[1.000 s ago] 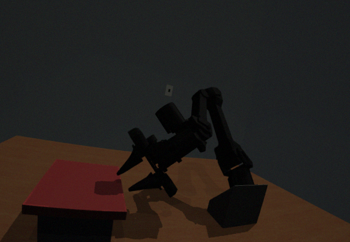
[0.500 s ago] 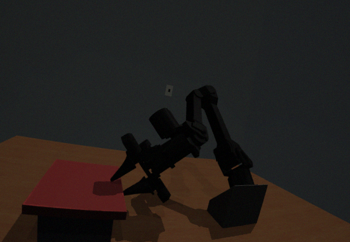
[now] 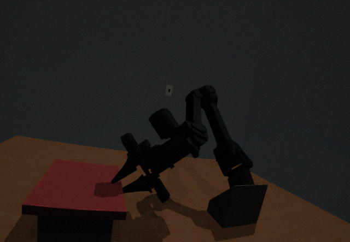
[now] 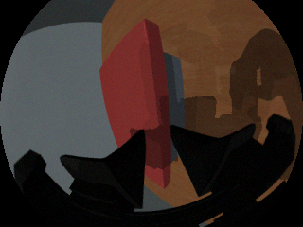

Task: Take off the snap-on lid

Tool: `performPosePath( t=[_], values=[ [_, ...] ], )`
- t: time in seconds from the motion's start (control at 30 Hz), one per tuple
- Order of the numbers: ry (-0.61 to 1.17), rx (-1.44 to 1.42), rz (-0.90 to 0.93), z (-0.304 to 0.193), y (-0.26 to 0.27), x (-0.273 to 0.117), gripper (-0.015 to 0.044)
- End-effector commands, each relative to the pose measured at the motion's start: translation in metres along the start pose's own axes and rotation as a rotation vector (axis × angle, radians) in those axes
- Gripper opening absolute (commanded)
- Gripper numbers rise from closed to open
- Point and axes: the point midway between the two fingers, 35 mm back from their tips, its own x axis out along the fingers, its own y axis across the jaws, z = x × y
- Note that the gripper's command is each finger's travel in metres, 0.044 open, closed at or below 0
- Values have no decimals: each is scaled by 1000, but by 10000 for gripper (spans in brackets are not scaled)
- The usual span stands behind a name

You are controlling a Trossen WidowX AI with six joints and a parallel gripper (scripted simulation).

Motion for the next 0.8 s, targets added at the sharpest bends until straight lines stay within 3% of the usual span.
performPosePath(
  t=[0.0,0.77],
  values=[
    [1,-2,0,0,0,0,0],
    [0,0,0,0,3,-4,0]
  ],
)
